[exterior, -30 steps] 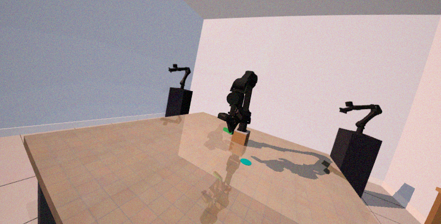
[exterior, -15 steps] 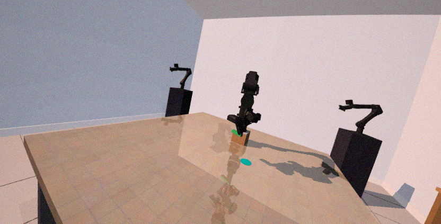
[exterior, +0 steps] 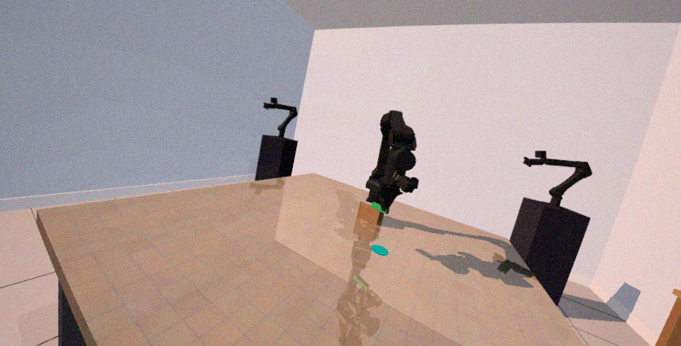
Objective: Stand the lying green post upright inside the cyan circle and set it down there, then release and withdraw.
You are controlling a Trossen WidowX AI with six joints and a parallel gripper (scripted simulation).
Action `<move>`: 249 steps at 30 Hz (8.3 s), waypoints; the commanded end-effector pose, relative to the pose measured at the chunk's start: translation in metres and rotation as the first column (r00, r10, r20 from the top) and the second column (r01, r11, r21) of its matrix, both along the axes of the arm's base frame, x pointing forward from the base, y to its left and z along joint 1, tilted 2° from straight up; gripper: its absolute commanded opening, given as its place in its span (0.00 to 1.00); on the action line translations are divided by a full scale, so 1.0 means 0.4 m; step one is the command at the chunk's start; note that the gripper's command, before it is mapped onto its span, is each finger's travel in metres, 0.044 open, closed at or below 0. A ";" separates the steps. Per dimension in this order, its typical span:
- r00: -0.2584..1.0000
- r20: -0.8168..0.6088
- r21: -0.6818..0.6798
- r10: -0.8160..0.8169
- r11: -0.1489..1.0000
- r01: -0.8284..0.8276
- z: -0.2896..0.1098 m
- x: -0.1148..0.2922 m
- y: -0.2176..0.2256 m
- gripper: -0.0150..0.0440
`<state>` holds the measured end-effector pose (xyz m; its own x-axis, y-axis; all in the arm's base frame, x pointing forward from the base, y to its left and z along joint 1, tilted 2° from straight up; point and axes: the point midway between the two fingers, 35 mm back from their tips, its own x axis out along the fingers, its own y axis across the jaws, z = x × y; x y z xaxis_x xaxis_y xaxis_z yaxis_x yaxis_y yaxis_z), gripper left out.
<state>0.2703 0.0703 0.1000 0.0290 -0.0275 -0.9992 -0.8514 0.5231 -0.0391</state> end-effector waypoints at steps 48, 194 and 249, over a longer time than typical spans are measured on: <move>0.988 0.077 0.296 -0.133 0.949 0.105 -0.079 0.043 0.057 0.29; 0.821 0.441 0.855 -0.363 0.448 -0.262 -0.068 0.022 -0.023 0.29; 0.751 0.551 0.827 -0.364 0.357 -0.434 -0.043 -0.059 -0.037 0.29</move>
<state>0.2466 0.0554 0.0855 0.5340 0.8372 -0.1181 -0.8453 0.5317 -0.0524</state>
